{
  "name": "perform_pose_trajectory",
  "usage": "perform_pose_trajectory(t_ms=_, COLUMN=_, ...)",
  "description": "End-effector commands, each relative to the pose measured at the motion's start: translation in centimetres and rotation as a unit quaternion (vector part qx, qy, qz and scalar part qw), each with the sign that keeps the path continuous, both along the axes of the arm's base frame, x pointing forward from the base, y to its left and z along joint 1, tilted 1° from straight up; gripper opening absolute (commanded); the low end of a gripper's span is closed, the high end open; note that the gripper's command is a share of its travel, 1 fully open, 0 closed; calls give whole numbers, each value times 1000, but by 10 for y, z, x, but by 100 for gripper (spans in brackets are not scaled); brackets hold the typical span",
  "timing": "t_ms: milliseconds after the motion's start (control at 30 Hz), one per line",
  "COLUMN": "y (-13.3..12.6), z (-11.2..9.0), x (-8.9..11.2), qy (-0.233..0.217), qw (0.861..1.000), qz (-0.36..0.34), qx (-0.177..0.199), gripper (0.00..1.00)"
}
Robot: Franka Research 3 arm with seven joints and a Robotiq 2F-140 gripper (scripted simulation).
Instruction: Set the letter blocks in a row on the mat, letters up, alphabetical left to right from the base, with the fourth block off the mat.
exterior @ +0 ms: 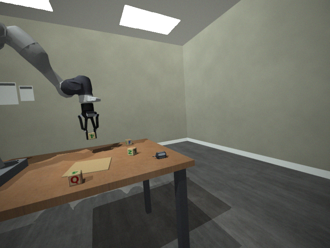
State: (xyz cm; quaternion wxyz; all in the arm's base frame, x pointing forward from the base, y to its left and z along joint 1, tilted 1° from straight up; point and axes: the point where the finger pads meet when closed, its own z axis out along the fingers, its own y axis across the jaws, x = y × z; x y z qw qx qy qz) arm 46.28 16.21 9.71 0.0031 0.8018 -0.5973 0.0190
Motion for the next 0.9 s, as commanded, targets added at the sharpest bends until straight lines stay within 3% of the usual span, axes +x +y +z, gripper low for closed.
perform_pose_trajectory(t_ms=0, y=-7, z=1, x=3, qy=3, qw=998, qz=69, qx=3, gripper=33)
perform_pose_trajectory(t_ms=867, y=-58, z=2, x=13, qy=7, qw=980, qz=196, qx=0, gripper=33)
